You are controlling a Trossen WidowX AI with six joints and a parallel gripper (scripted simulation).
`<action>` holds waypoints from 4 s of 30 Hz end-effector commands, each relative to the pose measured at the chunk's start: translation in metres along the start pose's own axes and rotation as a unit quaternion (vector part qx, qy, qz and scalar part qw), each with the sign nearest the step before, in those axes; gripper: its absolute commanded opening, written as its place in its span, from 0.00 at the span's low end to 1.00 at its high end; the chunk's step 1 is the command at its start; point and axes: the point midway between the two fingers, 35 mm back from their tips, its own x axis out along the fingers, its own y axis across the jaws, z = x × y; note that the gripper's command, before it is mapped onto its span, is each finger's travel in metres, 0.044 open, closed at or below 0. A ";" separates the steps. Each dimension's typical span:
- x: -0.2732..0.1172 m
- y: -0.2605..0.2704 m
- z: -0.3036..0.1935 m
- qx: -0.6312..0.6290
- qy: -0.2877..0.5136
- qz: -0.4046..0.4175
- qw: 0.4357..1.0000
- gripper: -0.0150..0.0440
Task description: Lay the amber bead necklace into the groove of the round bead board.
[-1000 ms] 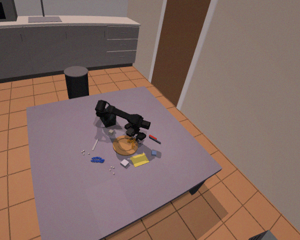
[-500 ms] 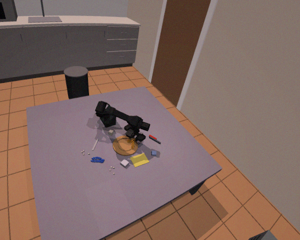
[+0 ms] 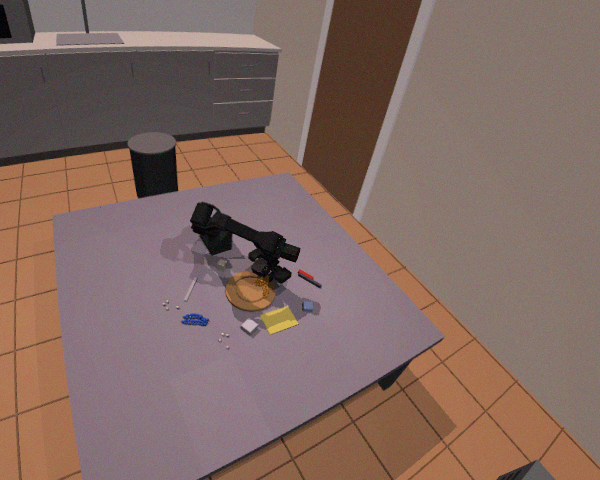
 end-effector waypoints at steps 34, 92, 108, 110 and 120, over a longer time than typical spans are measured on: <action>0.000 0.000 0.000 0.001 0.000 0.000 1.000 0.25; -0.029 -0.041 0.084 -0.006 0.000 0.000 1.000 0.25; -0.026 -0.075 0.122 -0.006 -0.003 -0.002 1.000 0.25; -0.026 -0.080 0.127 -0.006 -0.004 -0.002 1.000 0.25; -0.020 -0.083 0.130 -0.006 -0.004 -0.002 1.000 0.25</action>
